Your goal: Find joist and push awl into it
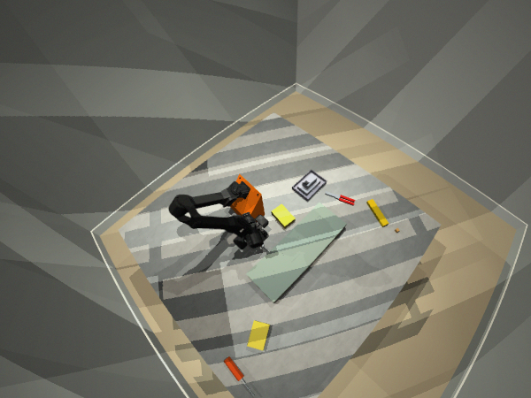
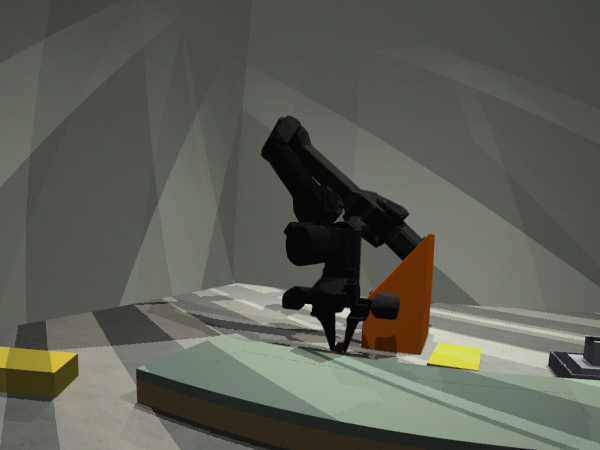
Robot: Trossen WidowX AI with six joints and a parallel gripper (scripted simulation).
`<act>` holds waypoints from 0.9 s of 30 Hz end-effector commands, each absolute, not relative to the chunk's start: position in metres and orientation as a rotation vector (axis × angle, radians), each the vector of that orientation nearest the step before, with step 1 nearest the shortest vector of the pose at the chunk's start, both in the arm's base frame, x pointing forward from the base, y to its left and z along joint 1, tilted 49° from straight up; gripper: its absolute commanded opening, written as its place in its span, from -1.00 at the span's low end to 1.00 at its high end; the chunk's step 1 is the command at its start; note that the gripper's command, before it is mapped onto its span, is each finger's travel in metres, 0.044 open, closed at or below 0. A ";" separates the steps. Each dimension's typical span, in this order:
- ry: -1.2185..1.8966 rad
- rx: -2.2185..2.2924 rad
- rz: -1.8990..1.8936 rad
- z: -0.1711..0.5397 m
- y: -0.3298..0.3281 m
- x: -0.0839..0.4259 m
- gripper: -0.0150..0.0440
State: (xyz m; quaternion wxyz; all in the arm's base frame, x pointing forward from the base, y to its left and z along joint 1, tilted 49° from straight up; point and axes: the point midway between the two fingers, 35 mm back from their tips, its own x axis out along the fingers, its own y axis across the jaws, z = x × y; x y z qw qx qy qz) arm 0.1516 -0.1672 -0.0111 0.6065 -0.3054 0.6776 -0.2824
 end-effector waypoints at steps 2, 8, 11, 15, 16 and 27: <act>1.561 -0.694 -0.640 -0.008 -0.158 0.157 -0.49; 1.561 -0.678 -0.623 0.002 -0.138 0.163 -0.49; 1.563 -0.674 -0.619 0.009 -0.129 0.164 -0.49; 1.565 -0.671 -0.616 0.018 -0.116 0.165 -0.49; 1.566 -0.671 -0.617 0.021 -0.113 0.164 -0.49; 1.566 -0.689 -0.637 0.056 -0.083 0.157 -0.49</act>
